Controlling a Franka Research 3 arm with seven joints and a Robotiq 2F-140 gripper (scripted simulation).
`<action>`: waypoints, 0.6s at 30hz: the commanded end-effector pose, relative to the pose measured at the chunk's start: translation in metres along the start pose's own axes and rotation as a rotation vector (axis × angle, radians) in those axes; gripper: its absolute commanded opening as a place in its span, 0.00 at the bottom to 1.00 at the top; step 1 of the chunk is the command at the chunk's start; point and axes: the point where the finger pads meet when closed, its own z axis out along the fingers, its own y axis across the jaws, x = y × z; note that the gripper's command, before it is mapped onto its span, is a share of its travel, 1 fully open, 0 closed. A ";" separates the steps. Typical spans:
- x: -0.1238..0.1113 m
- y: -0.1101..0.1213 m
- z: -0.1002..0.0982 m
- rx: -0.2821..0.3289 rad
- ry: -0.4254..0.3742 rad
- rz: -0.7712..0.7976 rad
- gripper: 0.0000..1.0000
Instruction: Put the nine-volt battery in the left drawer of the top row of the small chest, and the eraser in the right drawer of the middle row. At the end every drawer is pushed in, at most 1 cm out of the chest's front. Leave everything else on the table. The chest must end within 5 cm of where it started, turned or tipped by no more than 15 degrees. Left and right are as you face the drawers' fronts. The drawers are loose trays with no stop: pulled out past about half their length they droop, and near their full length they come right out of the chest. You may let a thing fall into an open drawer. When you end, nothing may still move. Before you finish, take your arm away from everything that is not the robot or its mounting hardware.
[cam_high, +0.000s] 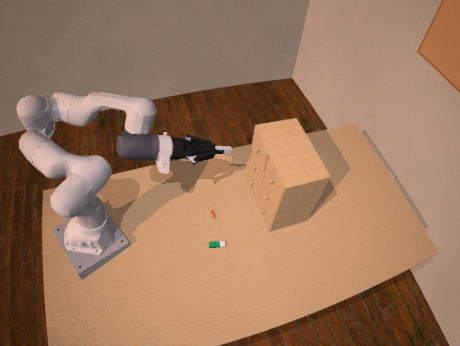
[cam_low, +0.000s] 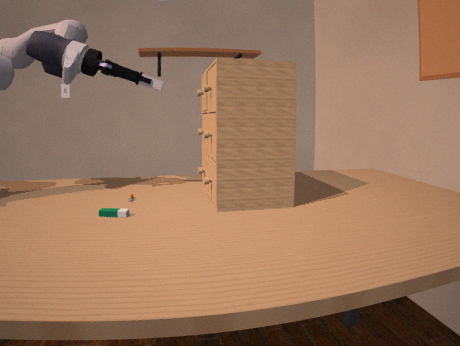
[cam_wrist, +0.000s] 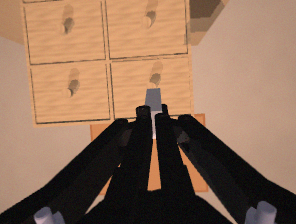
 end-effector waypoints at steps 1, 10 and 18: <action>-0.002 0.009 0.002 -0.021 0.006 0.001 0.00; -0.005 0.017 0.005 -0.043 0.015 0.001 0.00; -0.008 0.027 0.007 -0.069 0.026 0.000 0.00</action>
